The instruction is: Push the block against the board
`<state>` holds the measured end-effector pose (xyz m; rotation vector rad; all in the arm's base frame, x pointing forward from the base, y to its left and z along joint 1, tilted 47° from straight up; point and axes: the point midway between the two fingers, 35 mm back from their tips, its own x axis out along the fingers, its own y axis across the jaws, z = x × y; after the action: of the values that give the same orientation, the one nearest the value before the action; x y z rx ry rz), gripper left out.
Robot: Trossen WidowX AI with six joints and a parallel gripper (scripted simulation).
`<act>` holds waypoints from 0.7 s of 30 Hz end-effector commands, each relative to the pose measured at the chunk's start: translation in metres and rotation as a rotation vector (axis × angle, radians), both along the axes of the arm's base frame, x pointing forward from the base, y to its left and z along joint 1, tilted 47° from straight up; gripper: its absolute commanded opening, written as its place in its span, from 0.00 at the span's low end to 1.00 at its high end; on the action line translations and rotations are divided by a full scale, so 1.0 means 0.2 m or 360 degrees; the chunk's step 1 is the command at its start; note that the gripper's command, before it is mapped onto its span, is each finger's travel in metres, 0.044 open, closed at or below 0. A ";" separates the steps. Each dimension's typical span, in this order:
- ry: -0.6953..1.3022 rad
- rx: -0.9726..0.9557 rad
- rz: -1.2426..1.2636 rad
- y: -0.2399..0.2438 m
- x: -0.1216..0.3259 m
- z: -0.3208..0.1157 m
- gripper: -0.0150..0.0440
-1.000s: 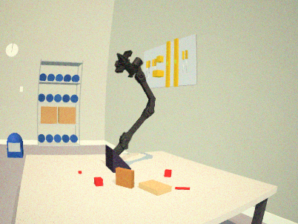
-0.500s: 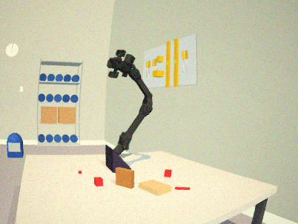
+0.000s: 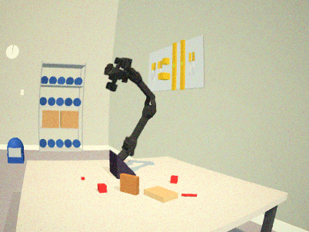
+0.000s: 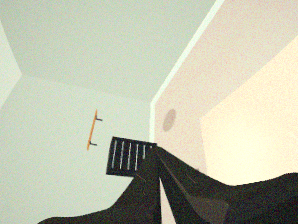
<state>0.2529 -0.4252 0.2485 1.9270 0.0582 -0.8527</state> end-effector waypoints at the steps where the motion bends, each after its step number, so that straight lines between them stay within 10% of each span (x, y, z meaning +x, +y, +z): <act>1: 0.0103 0.0049 0.0198 0.10 0.13 -0.17 0.25; 21: 0.0458 0.0195 0.1204 0.76 0.57 -0.79 0.25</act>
<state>0.3592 -0.2990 0.1127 1.7095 0.8387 -0.6527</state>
